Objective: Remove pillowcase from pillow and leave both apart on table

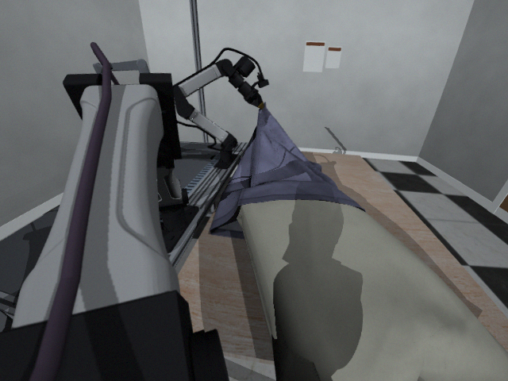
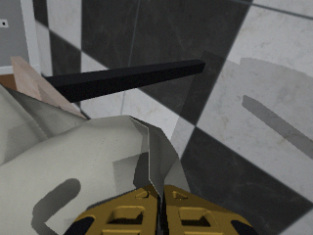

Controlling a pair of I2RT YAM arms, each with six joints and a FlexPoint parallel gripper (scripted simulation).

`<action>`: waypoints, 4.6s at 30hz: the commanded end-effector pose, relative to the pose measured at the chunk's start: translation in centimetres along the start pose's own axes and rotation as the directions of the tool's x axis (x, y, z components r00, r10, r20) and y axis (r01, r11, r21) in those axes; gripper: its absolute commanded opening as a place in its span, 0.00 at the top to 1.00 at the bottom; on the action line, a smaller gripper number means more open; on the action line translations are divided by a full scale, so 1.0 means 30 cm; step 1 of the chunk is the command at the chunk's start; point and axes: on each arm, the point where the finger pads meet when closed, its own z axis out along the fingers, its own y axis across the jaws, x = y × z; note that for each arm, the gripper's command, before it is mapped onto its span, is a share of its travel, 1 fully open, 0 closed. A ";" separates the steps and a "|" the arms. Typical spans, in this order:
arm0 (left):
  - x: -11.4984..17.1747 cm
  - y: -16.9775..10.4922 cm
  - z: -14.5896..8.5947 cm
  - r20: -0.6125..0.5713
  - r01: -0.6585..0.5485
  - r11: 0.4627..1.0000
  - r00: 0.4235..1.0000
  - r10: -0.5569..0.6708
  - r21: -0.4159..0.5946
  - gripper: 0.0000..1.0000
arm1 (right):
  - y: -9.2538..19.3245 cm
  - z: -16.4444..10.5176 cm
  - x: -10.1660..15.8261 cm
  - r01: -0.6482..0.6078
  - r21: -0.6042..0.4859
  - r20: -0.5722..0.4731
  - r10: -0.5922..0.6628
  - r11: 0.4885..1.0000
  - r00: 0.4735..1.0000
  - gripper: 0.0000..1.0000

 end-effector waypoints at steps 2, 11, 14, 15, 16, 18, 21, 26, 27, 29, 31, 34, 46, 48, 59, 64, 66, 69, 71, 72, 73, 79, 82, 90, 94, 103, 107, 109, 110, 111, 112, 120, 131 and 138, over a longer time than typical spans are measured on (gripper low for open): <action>0.010 0.003 -0.004 -0.030 0.001 1.000 1.000 -0.001 0.003 1.00 | -0.022 0.024 -0.041 0.002 0.005 0.020 -0.002 1.000 1.000 1.00; -0.073 -0.002 -0.036 0.056 0.043 0.999 0.997 -0.045 0.026 1.00 | -0.022 0.024 -0.041 0.002 0.005 0.020 -0.002 1.000 1.000 1.00; -0.113 -0.004 -0.058 0.090 0.071 0.996 0.993 -0.075 0.046 1.00 | -0.022 0.024 -0.041 0.002 0.005 0.020 -0.002 1.000 1.000 1.00; -0.124 -0.004 -0.065 0.099 0.079 0.996 0.992 -0.084 0.050 1.00 | -0.022 0.024 -0.041 0.002 0.005 0.020 -0.002 1.000 1.000 1.00; -0.138 -0.002 -0.072 0.111 0.086 0.995 0.990 -0.092 0.053 1.00 | -0.022 0.024 -0.041 0.002 0.005 0.020 -0.002 1.000 1.000 1.00; -0.163 0.002 -0.087 0.132 0.100 0.993 0.985 -0.107 0.059 1.00 | -0.022 0.024 -0.041 0.002 0.005 0.020 -0.002 1.000 1.000 1.00; -0.177 0.004 -0.095 0.145 0.105 0.993 0.983 -0.113 0.062 1.00 | -0.022 0.024 -0.041 0.002 0.005 0.020 -0.002 1.000 1.000 1.00; -0.235 0.014 -0.134 0.196 0.132 0.989 0.970 -0.143 0.072 1.00 | -0.022 0.024 -0.041 0.002 0.005 0.020 -0.002 1.000 1.000 1.00; -0.251 0.016 -0.144 0.211 0.136 0.988 0.966 -0.149 0.074 1.00 | -0.022 0.024 -0.041 0.002 0.005 0.020 -0.002 1.000 1.000 1.00; -0.274 0.020 -0.161 0.233 0.145 0.986 0.959 -0.160 0.080 1.00 | -0.022 0.024 -0.041 0.002 0.005 0.020 -0.002 1.000 1.000 1.00; -0.300 0.024 -0.180 0.256 0.152 0.985 0.952 -0.169 0.085 1.00 | -0.022 0.024 -0.041 0.002 0.005 0.020 -0.002 1.000 1.000 1.00; -0.336 0.031 -0.207 0.290 0.162 0.982 0.940 -0.182 0.093 1.00 | -0.022 0.024 -0.041 0.002 0.005 0.020 -0.002 1.000 1.000 1.00; -0.450 0.053 -0.304 0.397 0.178 0.978 0.894 -0.207 0.109 1.00 | -0.022 0.024 -0.041 0.002 0.005 0.020 -0.002 1.000 1.000 1.00; -0.473 0.056 -0.325 0.418 0.178 0.977 0.884 -0.209 0.113 1.00 | -0.022 0.024 -0.041 0.002 0.005 0.020 -0.002 1.000 1.000 1.00; -0.560 0.069 -0.416 0.497 0.174 0.977 0.841 -0.213 0.125 1.00 | -0.022 0.024 -0.041 0.002 0.005 0.020 -0.002 1.000 1.000 1.00; -0.607 0.070 -0.473 0.541 0.160 0.979 0.815 -0.205 0.129 1.00 | -0.022 0.024 -0.041 0.002 0.005 0.020 -0.002 1.000 1.000 1.00; -0.624 0.070 -0.495 0.558 0.154 0.980 0.806 -0.200 0.129 1.00 | -0.022 0.024 -0.041 0.002 0.005 0.020 -0.002 1.000 1.000 1.00; -0.650 0.070 -0.528 0.581 0.143 0.981 0.791 -0.192 0.130 1.00 | -0.022 0.024 -0.041 0.002 0.005 0.020 -0.002 1.000 1.000 1.00; -0.658 0.069 -0.539 0.587 0.139 0.981 0.787 -0.190 0.131 1.00 | -0.022 0.024 -0.041 0.002 0.005 0.020 -0.002 1.000 1.000 1.00; -0.658 0.069 -0.539 0.587 0.139 0.981 0.787 -0.190 0.131 1.00 | -0.022 0.024 -0.041 0.002 0.005 0.020 -0.002 1.000 1.000 1.00; -0.666 0.069 -0.550 0.594 0.135 0.982 0.782 -0.187 0.130 1.00 | -0.022 0.024 -0.041 0.002 0.005 0.020 -0.002 1.000 1.000 1.00; -0.712 0.062 -0.617 0.633 0.105 0.987 0.758 -0.159 0.122 1.00 | -0.022 0.024 -0.041 0.002 0.005 0.020 -0.002 1.000 1.000 1.00; -0.735 0.055 -0.652 0.651 0.084 0.990 0.746 -0.140 0.116 1.00 | -0.022 0.024 -0.041 0.002 0.005 0.020 -0.002 1.000 1.000 1.00; -0.777 0.035 -0.722 0.679 0.033 0.995 0.729 -0.089 0.095 1.00 | -0.022 0.024 -0.041 0.002 0.005 0.020 -0.002 1.000 1.000 1.00; -0.795 0.032 -0.753 0.686 0.016 0.997 0.725 -0.061 0.073 1.00 | -0.022 0.024 -0.041 0.002 0.005 0.020 -0.002 1.000 1.000 1.00; -0.815 0.033 -0.788 0.691 0.000 1.000 0.723 -0.017 0.025 1.00 | -0.022 0.024 -0.041 0.002 0.005 0.020 -0.002 1.000 1.000 1.00; -0.811 0.037 -0.786 0.689 0.014 1.000 0.724 -0.027 0.024 1.00 | -0.022 0.024 -0.041 0.002 0.005 0.020 -0.002 1.000 1.000 1.00; -0.812 0.055 -0.786 0.692 0.022 1.000 0.722 -0.018 0.003 1.00 | -0.022 0.024 -0.041 0.002 0.005 0.020 -0.002 1.000 1.000 1.00; -0.814 0.052 -0.785 0.692 0.018 1.000 0.722 -0.017 0.006 1.00 | -0.022 0.024 -0.041 0.002 0.005 0.020 -0.002 1.000 1.000 1.00; -0.815 0.049 -0.786 0.693 0.014 1.000 0.721 -0.012 0.002 1.00 | -0.022 0.024 -0.041 0.002 0.005 0.020 -0.002 1.000 1.000 1.00; -0.815 0.048 -0.787 0.693 0.013 1.000 0.721 -0.010 0.001 1.00 | -0.022 0.024 -0.041 0.002 0.005 0.020 -0.002 1.000 1.000 1.00; -0.816 0.045 -0.788 0.694 0.010 1.000 0.720 -0.002 -0.008 1.00 | -0.023 0.024 -0.041 0.001 0.005 0.020 -0.001 1.000 1.000 1.00; -0.816 0.044 -0.789 0.694 0.010 1.000 0.720 -0.001 -0.009 1.00 | -0.071 0.082 0.004 -0.022 0.015 -0.014 0.022 1.000 1.000 1.00; -0.816 0.044 -0.789 0.694 0.010 1.000 0.720 -0.001 -0.009 1.00 | -0.099 0.108 0.007 -0.026 0.016 -0.016 0.027 1.000 1.000 1.00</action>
